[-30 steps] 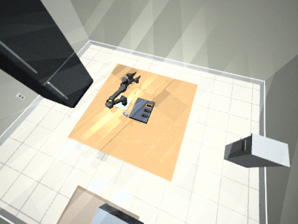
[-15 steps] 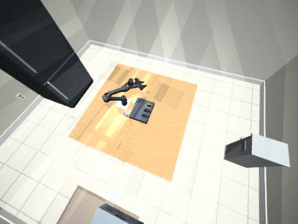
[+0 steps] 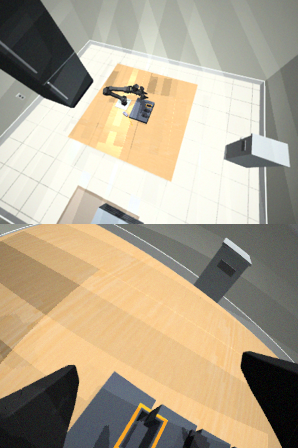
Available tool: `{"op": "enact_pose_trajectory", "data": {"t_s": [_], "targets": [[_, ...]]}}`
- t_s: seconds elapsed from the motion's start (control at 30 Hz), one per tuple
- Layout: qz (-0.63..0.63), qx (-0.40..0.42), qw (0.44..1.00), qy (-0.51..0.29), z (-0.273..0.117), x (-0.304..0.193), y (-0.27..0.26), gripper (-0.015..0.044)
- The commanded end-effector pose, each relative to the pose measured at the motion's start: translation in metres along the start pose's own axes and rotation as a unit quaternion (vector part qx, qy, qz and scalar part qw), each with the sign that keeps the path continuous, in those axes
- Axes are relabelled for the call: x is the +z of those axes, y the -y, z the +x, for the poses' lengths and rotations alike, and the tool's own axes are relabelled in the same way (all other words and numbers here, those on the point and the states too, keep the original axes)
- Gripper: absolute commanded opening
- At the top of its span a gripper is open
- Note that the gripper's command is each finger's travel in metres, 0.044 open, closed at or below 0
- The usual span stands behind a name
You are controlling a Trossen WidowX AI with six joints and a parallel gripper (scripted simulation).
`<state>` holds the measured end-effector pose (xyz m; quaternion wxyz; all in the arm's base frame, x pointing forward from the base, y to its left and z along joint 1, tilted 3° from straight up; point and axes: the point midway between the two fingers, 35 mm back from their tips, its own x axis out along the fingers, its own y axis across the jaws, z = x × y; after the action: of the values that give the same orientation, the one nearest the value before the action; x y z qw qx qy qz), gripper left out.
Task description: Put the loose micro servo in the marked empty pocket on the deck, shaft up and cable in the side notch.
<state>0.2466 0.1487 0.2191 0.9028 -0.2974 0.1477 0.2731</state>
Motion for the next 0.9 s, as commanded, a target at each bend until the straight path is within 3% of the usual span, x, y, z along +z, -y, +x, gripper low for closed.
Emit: {"op": "enact_pose_trajectory", "data": {"t_s": [0.0,0.4,0.87], "targets": [[0.01,-0.017,0.998,-0.056,0.004,-0.024,0.02,0.044],[0.081,-0.059,0.966,-0.239,-0.012,-0.114,0.075,0.044],[0.216,-0.071,0.886,-0.404,-0.072,-0.202,0.101,0.044]]}}
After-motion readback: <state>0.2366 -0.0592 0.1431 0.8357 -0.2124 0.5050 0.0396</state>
